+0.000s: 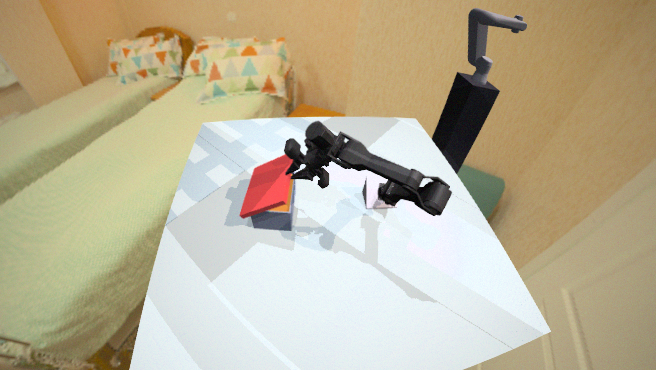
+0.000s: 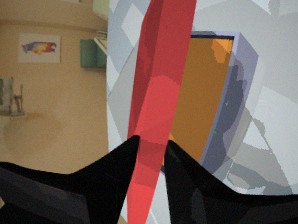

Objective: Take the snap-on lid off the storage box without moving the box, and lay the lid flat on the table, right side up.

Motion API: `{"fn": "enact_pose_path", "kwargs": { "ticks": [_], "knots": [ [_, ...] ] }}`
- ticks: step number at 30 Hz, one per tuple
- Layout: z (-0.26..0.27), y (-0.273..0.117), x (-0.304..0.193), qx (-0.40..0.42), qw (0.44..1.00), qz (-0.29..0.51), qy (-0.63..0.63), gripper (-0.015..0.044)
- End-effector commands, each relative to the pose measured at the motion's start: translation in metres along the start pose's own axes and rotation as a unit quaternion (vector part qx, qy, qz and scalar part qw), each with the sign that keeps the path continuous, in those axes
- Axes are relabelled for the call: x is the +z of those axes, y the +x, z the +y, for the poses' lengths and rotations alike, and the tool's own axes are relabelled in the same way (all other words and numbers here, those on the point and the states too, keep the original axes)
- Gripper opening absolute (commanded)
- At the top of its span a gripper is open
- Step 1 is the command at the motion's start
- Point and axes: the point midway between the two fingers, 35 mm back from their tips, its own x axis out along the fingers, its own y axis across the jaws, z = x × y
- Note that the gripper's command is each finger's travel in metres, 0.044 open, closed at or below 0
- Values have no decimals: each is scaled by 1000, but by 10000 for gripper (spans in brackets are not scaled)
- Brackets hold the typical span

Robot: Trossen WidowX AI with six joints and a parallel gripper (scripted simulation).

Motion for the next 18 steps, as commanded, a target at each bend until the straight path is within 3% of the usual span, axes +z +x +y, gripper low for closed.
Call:
{"fn": "enact_pose_path", "kwargs": {
  "ticks": [1, 18],
  "knots": [
    [14, -4, -1, 9, 1000, 0, -7, 0],
    [31, -18, -1, 8, 1000, 0, -7, 0]
  ]
}}
